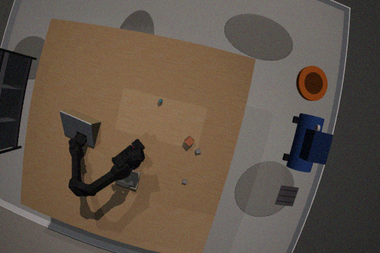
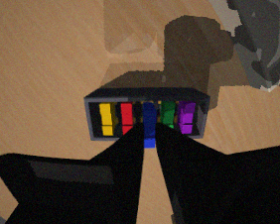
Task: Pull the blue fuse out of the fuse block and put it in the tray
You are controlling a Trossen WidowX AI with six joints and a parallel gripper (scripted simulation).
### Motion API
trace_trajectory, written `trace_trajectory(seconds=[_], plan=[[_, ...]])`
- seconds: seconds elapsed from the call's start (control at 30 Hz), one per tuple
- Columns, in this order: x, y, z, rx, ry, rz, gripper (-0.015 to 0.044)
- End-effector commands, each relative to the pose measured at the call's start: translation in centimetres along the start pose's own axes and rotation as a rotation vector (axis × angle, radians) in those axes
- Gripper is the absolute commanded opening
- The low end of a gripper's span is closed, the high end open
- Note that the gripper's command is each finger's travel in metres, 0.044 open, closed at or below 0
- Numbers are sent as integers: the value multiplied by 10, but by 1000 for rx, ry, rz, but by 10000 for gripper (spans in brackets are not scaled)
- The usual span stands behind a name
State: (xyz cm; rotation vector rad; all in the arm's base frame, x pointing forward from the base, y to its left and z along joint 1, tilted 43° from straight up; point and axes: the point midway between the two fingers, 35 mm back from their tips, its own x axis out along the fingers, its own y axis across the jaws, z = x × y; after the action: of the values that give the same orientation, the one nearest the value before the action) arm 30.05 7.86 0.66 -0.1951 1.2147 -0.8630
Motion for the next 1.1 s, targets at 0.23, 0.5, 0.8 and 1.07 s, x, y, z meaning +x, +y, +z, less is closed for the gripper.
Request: trace_trajectory(seconds=[0.23,0.5,0.8,1.07], plan=[[-6,0,0,4,4,2,0],[-10,0,0,3,3,2,0],[-14,0,-1,3,3,2,0],[-20,0,0,2,3,1,0]])
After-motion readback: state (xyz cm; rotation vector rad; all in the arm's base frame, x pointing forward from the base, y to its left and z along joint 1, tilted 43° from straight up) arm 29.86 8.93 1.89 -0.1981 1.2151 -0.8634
